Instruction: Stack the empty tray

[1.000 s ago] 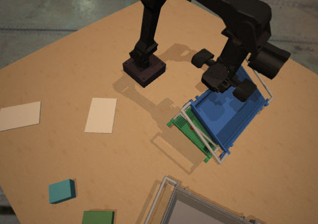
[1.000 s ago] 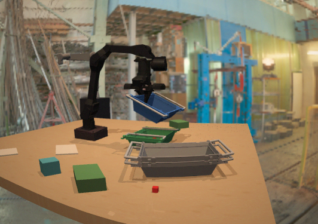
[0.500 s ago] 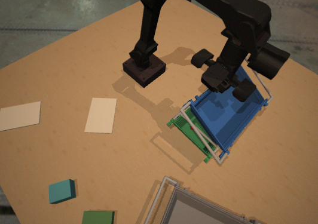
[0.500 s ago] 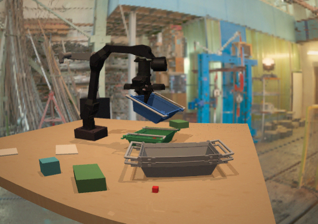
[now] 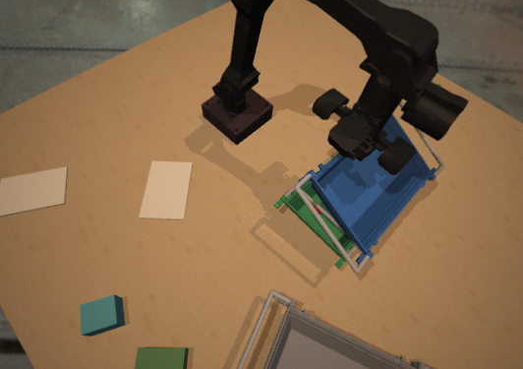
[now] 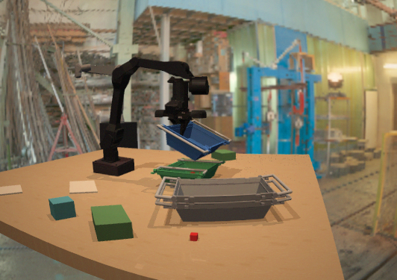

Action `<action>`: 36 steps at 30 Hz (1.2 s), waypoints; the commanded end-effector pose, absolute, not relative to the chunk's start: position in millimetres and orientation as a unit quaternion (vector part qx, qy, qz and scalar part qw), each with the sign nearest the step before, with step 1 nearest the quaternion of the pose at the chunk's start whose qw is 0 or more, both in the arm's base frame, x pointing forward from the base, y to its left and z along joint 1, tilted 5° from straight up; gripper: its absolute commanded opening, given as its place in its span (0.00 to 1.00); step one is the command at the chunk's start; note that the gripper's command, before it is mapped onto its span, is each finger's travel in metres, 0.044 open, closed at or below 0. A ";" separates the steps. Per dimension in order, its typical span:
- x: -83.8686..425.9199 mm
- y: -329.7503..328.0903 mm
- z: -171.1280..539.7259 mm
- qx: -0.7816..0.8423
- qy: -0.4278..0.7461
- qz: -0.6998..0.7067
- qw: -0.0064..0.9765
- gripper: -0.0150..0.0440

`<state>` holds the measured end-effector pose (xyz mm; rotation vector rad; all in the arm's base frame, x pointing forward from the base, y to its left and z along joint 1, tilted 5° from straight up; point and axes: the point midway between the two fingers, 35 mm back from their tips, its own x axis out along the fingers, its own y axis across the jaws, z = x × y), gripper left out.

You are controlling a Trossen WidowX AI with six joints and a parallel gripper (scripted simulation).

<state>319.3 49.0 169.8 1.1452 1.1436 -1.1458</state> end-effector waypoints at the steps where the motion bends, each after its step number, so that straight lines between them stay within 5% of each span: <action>1: 321.6 48.6 165.1 0.487 0.479 -0.480 0.550 0.25; 36: 313.9 46.1 127.9 0.486 0.480 -0.480 0.550 0.25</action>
